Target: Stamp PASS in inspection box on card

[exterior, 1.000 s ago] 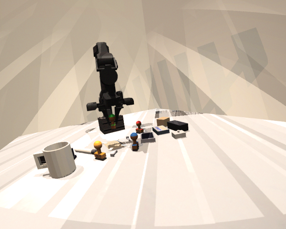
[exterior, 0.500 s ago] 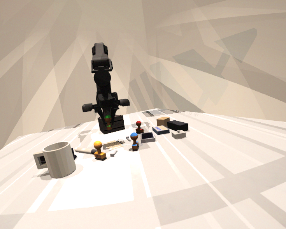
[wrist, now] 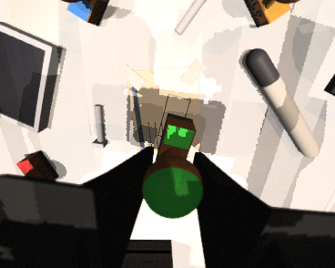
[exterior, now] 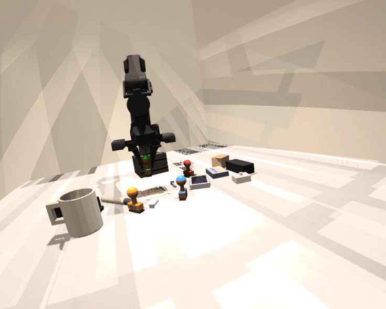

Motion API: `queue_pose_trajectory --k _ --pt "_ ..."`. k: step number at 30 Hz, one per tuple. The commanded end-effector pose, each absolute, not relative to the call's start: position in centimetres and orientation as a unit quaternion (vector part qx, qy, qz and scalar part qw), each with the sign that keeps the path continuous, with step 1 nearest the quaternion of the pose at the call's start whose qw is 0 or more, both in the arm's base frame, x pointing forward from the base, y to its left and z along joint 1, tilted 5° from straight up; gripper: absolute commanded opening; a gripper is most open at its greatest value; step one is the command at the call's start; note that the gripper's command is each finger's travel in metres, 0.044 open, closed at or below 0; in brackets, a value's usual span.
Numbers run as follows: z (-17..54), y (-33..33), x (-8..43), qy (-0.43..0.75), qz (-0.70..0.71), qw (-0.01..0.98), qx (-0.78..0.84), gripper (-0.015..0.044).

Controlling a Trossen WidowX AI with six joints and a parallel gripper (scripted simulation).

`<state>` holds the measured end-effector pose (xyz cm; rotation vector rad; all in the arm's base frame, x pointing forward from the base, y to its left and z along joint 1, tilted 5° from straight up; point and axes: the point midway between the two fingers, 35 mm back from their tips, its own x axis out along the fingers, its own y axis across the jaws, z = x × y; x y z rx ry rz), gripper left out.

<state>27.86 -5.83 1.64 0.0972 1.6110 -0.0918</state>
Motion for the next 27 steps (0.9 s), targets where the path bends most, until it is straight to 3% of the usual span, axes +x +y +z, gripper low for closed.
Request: queue_pose_trajectory --k 1,27 --pt "1.2 -5.9 27.8 0.722 -0.041 0.689 0.041 0.0000" --pt "-0.5 -5.9 27.8 0.721 -0.041 0.690 0.041 0.0000"
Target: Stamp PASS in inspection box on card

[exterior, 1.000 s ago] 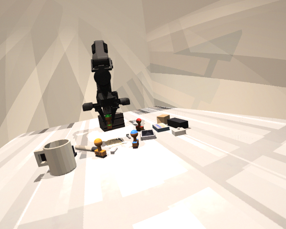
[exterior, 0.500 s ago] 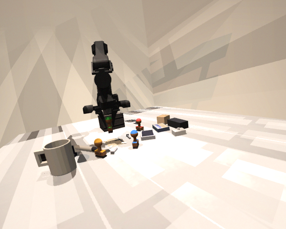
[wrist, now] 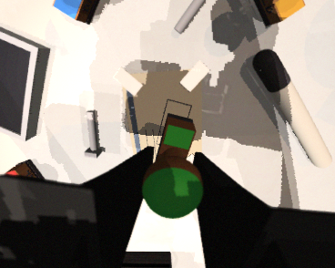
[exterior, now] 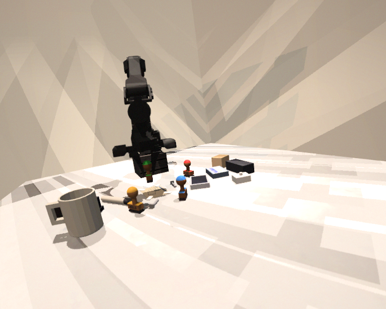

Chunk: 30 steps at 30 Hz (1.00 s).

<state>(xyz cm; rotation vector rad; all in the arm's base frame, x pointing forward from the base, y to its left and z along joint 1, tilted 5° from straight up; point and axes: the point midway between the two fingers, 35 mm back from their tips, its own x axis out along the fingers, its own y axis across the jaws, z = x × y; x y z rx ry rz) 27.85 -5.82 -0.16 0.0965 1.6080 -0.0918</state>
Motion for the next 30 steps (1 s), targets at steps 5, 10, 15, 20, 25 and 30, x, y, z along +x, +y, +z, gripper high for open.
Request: queue_pose_trajectory --k 5,10,15,20,25,30 --pt "-0.9 -5.8 27.8 0.721 -0.041 0.690 0.041 0.0000" --pt "-1.2 -5.8 27.7 0.721 -0.041 0.690 0.041 0.0000" --pt "-1.5 -5.8 27.7 0.721 -0.041 0.691 0.041 0.0000" --pt "-1.9 -5.8 27.7 0.721 -0.041 0.691 0.041 0.0000" --pt "-2.2 -5.8 27.6 0.721 -0.041 0.691 0.041 0.0000" --pt "-2.5 -5.8 27.6 0.720 -0.041 0.691 0.041 0.0000"
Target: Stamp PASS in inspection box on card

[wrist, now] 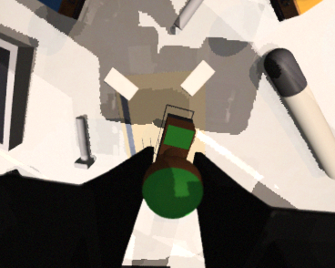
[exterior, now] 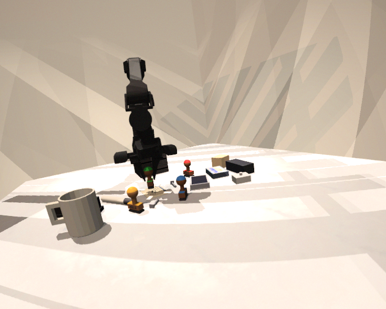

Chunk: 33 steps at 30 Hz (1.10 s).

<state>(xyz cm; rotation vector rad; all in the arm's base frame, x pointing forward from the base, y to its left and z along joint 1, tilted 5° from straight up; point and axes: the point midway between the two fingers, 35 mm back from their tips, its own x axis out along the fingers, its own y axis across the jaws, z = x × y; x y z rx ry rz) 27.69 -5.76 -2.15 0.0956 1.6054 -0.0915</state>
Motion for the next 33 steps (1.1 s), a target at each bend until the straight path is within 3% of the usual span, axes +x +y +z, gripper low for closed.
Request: queue_pose_trajectory --k 1,33 --pt "-2.6 -5.8 27.6 0.720 -0.041 0.691 0.041 0.0000" --pt "-3.9 -5.7 27.4 0.720 -0.041 0.692 0.041 0.0000"
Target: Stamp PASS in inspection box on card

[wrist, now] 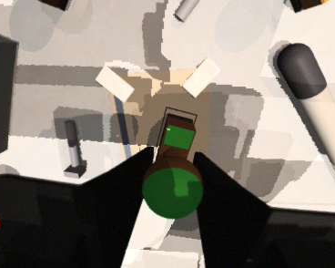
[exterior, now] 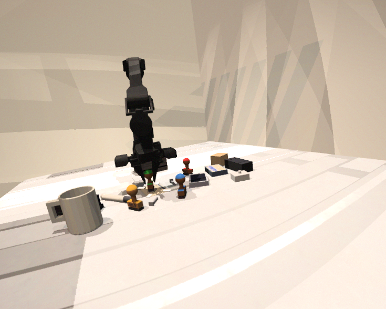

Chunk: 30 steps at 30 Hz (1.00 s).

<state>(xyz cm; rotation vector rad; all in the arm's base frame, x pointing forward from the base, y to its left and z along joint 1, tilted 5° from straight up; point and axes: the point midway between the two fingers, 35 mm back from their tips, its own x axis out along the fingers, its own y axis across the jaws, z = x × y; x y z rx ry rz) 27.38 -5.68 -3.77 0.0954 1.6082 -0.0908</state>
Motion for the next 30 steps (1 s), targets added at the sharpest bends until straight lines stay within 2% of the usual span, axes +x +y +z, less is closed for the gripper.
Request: queue_pose_trajectory --k 1,30 --pt "-3.90 -5.72 27.39 0.720 -0.041 0.692 0.041 0.0000" --pt "-4.25 -5.71 27.37 0.720 -0.041 0.692 0.041 0.0000"
